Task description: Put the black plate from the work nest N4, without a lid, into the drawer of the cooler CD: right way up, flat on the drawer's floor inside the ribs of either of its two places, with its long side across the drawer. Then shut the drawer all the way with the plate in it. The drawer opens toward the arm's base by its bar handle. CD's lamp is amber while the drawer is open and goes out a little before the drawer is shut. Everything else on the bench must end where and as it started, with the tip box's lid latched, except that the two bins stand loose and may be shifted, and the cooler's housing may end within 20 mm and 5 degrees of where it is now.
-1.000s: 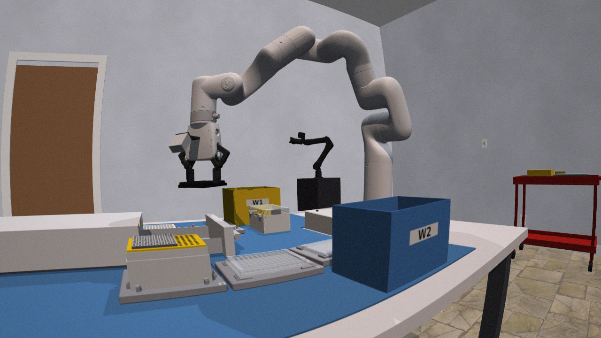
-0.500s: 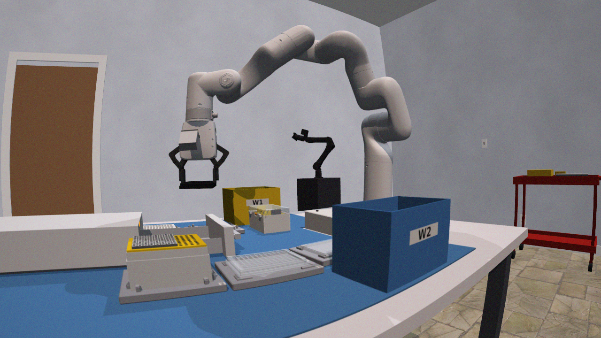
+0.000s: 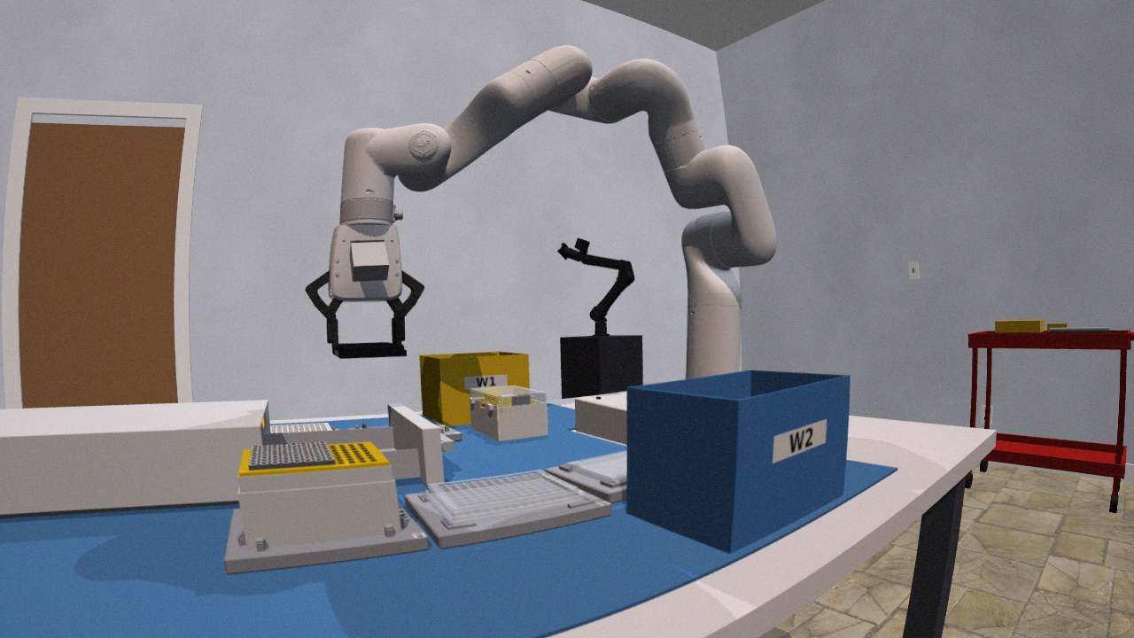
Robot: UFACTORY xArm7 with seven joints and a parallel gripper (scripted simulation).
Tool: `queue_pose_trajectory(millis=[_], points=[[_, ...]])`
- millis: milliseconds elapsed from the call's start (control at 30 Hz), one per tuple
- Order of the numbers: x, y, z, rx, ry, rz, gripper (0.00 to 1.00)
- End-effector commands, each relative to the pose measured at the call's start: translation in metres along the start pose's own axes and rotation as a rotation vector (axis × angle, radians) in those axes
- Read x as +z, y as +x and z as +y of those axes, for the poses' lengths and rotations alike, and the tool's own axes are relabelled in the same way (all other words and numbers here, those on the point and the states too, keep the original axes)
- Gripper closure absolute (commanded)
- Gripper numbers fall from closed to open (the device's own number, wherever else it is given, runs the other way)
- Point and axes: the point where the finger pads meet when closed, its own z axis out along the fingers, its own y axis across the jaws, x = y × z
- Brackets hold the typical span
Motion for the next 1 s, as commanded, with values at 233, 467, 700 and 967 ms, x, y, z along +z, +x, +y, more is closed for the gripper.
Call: queue_pose_trajectory(millis=[233, 467, 700, 967], points=[[-0.002, 0.019, 0.013, -0.001, -0.005, -0.001, 1.0], [-0.002, 0.035, 0.022, -0.001, -0.005, 0.0, 1.0], [-0.002, 0.051, 0.032, -0.001, -0.005, 0.0, 1.0], [-0.003, 0.065, 0.04, -0.001, -0.005, 0.0, 1.0]])
